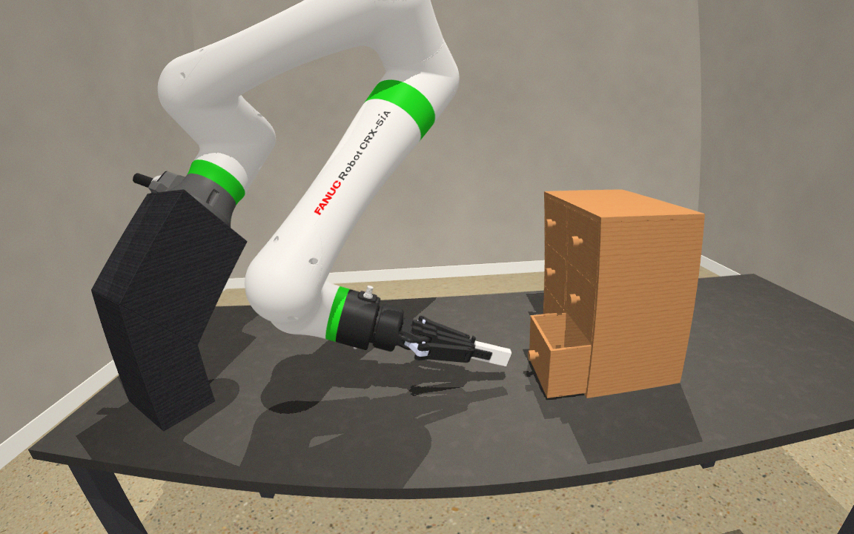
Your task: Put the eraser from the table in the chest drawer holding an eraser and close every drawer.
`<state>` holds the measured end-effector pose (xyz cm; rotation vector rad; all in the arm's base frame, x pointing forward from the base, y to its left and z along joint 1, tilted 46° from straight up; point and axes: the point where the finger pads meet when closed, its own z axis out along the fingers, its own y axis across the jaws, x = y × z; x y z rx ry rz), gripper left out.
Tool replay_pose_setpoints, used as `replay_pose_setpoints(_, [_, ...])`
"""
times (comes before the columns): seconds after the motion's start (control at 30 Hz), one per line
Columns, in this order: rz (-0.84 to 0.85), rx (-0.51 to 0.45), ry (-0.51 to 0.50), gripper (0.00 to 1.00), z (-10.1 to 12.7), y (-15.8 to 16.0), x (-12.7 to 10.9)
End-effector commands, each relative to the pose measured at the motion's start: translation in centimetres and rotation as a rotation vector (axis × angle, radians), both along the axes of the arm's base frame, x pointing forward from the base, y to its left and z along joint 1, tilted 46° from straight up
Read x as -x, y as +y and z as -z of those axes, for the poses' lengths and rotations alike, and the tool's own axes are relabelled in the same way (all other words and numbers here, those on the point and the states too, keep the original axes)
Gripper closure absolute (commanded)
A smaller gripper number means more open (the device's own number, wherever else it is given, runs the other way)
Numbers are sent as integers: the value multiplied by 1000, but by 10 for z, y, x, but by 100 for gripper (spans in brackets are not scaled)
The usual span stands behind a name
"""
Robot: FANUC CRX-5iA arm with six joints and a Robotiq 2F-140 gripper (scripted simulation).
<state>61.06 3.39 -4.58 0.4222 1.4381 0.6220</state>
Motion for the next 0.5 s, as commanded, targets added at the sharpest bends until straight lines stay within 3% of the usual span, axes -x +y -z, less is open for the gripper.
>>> replay_pose_setpoints(0.0, [0,0,0,100,0,0,-1])
replay_pose_setpoints(0.47, [0,0,0,100,-4,-2,-11])
